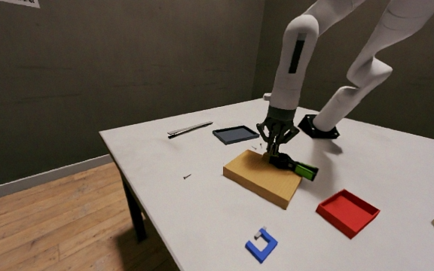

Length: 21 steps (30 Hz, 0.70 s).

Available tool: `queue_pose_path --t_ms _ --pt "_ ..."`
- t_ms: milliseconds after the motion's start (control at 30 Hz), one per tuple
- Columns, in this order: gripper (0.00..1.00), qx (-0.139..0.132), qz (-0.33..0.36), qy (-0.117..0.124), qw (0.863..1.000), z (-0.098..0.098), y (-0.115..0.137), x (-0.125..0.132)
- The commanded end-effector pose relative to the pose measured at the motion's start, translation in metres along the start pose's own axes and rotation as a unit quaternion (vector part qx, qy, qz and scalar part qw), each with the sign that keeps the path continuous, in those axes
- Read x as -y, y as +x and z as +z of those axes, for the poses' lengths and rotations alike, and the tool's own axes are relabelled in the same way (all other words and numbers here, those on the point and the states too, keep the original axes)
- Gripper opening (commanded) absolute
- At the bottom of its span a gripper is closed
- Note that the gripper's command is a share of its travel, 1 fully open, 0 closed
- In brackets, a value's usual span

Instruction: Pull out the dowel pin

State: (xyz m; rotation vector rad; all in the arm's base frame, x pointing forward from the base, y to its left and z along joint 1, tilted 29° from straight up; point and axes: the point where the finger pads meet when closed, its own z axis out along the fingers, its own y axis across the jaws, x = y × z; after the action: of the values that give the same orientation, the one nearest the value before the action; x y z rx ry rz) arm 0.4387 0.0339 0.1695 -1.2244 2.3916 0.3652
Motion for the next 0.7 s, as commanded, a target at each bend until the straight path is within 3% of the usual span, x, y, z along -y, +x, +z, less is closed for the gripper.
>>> queue_pose_path --t_ms 0,667 --pt "0.1 0.0 -0.009 0.002 1.0 -0.0007 -0.0003 0.0012" --pt "0.1 0.0 -0.016 0.003 1.0 -0.0014 -0.0005 0.0013"
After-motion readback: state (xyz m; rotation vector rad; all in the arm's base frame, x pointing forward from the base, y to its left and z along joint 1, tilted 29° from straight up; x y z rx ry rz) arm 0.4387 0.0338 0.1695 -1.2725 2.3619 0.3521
